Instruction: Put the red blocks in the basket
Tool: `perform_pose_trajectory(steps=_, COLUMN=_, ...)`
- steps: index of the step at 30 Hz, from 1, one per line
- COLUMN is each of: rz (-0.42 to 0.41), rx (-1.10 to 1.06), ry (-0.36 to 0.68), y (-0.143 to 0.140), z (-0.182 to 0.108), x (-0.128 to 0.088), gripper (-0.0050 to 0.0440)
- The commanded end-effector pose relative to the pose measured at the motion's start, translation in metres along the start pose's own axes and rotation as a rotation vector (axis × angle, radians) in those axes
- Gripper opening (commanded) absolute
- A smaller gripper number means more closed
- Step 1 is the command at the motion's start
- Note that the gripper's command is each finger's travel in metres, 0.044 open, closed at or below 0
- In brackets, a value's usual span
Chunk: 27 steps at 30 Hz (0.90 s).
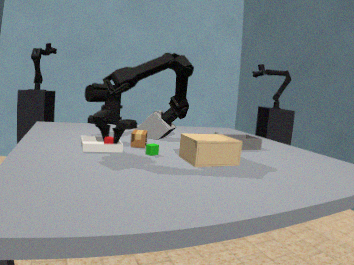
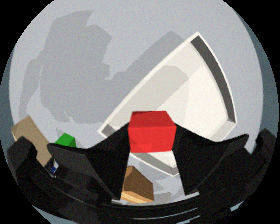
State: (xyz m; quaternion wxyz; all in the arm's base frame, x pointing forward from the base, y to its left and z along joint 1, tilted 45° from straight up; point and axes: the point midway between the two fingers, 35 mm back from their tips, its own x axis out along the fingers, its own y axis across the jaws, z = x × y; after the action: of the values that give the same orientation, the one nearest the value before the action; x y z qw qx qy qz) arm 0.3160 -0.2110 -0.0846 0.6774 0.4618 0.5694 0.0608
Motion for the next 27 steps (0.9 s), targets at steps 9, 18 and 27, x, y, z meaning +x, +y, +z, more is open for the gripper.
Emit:
perform_pose_trajectory(steps=9, rz=0.003, rx=0.006, ry=0.002, y=0.0, z=-0.001, x=0.002, gripper=0.0251)
perform_pose_trajectory(steps=18, rz=0.003, rx=0.006, ry=0.002, y=0.0, z=-0.001, x=-0.038, gripper=0.0251)
perform_pose_trajectory(steps=27, rz=0.003, rx=0.006, ry=0.002, y=0.0, z=-0.001, x=-0.098, gripper=0.0251)
